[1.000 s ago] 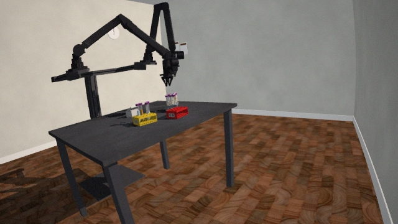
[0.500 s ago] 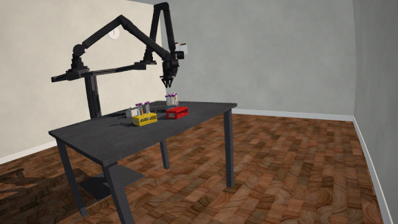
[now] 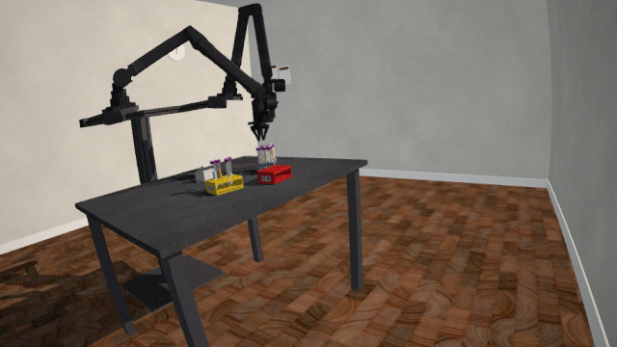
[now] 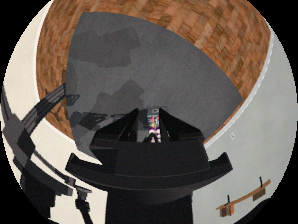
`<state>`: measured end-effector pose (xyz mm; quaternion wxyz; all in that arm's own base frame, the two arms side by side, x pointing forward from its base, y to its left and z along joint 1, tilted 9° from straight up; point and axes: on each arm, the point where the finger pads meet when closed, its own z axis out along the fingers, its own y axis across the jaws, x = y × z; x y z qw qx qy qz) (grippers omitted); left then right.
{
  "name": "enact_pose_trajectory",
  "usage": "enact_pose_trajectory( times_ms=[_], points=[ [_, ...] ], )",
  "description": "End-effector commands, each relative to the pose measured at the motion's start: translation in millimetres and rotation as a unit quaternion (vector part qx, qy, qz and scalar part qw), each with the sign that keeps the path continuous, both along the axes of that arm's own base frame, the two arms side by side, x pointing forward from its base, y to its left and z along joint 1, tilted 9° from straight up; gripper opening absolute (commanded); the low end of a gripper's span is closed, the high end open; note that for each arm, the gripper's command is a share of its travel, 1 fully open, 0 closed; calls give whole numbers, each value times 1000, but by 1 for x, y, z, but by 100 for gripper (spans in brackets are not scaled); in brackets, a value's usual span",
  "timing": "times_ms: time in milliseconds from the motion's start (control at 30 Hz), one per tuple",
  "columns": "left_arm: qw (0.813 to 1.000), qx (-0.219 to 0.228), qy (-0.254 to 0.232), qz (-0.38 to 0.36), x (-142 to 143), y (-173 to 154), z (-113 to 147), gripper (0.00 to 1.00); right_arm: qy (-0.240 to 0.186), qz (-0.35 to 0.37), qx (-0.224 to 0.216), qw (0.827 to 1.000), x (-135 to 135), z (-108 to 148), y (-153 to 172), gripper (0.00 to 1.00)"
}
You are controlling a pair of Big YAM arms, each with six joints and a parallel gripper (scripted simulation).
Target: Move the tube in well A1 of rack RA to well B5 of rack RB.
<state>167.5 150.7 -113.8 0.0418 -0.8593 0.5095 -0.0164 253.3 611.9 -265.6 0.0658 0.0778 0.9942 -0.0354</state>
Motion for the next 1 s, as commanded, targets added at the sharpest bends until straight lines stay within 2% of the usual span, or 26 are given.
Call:
enact_pose_trajectory(
  times_ms=[0, 167, 200, 267, 600, 733, 767, 967],
  points=[
    [1000, 2, -2, 0, 2, 2, 1, 30, -7, 6, 16, 1000, 10, -5, 16, 30],
    [1000, 2, -2, 0, 2, 2, 1, 30, -6, 4, 16, 1000, 13, -11, 14, 30],
    [1000, 2, -2, 0, 2, 2, 1, 30, -8, 6, 20, 1000, 14, 6, 20, 30],
    [1000, 2, -2, 0, 2, 2, 1, 30, -9, 7, 23, 1000, 14, 15, 25, 30],
    [1000, 2, -2, 0, 2, 2, 1, 30, -4, 5, 9, 1000, 12, -12, 10, 30],
    [1000, 2, -2, 0, 2, 2, 1, 30, -4, 5, 10, 1000, 12, -15, 10, 30],
    [1000, 2, -2, 0, 2, 2, 1, 30, -8, 7, 18, 1000, 12, -5, 18, 30],
    [1000, 2, -2, 0, 2, 2, 1, 30, -6, 6, 14, 1000, 12, -16, 14, 30]
  ],
)
